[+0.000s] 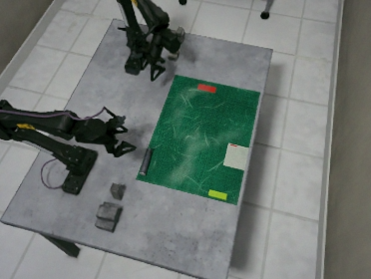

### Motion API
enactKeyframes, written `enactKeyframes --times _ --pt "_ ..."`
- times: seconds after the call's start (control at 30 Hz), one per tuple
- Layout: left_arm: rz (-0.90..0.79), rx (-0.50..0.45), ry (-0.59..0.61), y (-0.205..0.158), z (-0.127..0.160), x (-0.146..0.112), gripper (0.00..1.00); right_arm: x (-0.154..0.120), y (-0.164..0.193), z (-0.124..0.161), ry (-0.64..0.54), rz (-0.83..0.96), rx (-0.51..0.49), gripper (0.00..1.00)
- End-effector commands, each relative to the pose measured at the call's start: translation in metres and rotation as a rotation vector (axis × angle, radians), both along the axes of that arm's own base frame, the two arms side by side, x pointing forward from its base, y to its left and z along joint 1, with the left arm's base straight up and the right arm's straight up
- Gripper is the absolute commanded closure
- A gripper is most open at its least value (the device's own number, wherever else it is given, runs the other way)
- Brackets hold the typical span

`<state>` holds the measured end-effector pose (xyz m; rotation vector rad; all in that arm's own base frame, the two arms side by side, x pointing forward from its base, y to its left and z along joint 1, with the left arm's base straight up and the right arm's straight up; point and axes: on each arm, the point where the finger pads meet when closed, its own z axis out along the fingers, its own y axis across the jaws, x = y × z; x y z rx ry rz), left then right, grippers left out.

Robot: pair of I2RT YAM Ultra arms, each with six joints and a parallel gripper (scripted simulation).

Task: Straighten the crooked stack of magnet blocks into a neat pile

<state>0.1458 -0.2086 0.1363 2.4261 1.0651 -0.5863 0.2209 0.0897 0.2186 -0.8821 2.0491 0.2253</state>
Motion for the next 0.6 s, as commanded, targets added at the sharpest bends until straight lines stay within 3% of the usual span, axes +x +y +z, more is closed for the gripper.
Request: enactKeyframes --times 0.0,0.57 --pt "0.000 -0.011 -0.013 -0.0014 0.0040 0.0017 0.00 0.0016 0.0003 0.0039 -0.011 0.000 0.002 0.00" --pt "0.000 -0.023 -0.008 -0.0026 0.0078 0.0000 0.00 -0.0002 0.0010 0.0060 -0.012 0.003 0.006 0.00"
